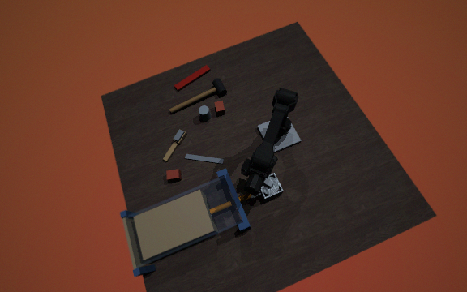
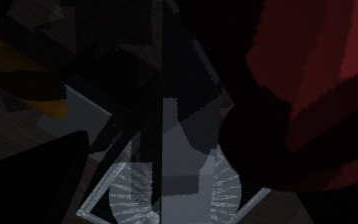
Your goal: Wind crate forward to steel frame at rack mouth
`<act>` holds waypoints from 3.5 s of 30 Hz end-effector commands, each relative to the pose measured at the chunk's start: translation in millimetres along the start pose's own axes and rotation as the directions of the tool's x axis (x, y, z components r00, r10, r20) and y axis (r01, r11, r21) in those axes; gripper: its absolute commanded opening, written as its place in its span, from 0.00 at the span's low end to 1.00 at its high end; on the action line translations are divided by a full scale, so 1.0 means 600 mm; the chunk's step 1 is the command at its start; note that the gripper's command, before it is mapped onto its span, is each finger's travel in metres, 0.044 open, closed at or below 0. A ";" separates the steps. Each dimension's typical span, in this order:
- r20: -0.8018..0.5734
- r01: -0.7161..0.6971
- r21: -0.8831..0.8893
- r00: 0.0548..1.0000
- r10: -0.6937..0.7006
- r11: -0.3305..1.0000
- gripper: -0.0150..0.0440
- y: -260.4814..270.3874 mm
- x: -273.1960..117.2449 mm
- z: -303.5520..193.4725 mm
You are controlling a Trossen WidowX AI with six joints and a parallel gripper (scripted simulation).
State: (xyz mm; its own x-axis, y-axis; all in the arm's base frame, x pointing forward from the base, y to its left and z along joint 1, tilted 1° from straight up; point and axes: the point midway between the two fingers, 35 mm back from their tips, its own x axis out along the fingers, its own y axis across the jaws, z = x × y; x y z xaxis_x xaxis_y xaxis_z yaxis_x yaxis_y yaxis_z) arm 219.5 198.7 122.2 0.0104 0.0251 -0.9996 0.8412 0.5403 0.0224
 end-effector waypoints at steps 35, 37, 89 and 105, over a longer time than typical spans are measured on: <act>0.001 -0.012 0.004 1.000 0.012 1.000 0.38 0.002 0.010 0.000; 0.001 -0.012 0.004 1.000 0.012 1.000 0.35 0.002 0.010 0.000; 0.048 0.046 0.233 0.997 -0.059 0.971 0.25 -0.013 0.007 -0.009; 0.053 0.047 0.205 0.997 -0.059 0.978 0.25 -0.010 0.019 -0.009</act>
State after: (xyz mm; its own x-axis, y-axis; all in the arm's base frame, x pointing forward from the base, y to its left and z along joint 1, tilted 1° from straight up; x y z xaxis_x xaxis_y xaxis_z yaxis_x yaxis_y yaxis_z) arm 210.5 199.4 112.4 -0.0132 -0.0522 -0.9985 0.9421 0.3340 -0.0299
